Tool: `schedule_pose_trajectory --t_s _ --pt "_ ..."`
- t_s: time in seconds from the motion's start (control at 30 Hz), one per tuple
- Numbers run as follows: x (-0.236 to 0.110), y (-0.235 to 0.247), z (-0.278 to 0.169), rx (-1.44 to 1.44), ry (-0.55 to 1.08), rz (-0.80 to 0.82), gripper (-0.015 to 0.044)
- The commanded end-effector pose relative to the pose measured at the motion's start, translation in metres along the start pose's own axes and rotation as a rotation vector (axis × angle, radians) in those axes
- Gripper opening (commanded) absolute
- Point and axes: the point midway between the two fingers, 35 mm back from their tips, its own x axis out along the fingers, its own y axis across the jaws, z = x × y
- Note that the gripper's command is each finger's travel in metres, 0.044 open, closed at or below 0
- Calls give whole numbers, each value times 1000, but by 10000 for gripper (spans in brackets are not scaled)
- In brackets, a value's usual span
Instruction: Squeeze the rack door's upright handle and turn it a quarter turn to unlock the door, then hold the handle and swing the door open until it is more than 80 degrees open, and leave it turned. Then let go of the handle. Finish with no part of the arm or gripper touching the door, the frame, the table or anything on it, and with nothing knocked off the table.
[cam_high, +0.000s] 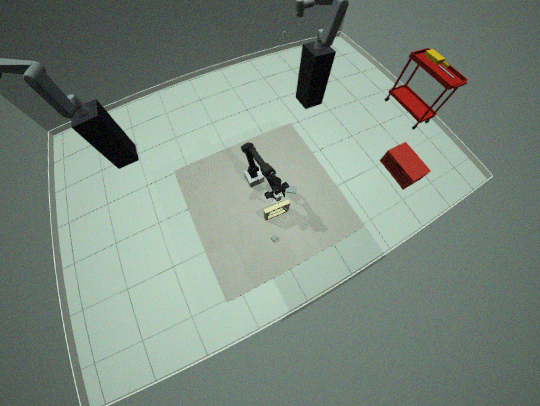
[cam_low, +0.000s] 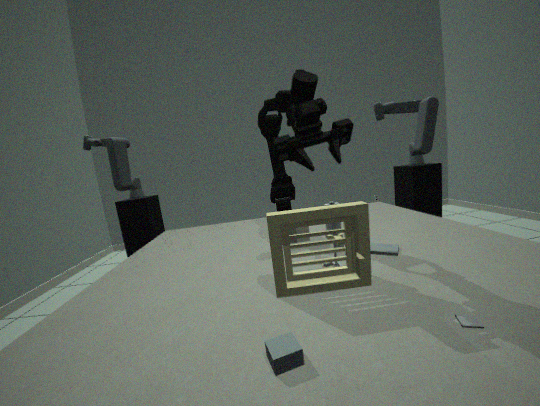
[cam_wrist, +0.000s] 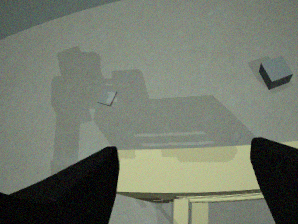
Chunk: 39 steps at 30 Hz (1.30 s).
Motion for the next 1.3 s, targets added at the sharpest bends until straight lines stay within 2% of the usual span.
schedule_pose_trajectory --t_s 0.0,0.33,0.7,1.27 --pt "8 5 -10 6 104 -15 284" --pt "20 13 -42 14 394 -71 284" --pt "19 20 -74 12 705 -164 284" --pt "34 18 -87 11 723 -171 284"
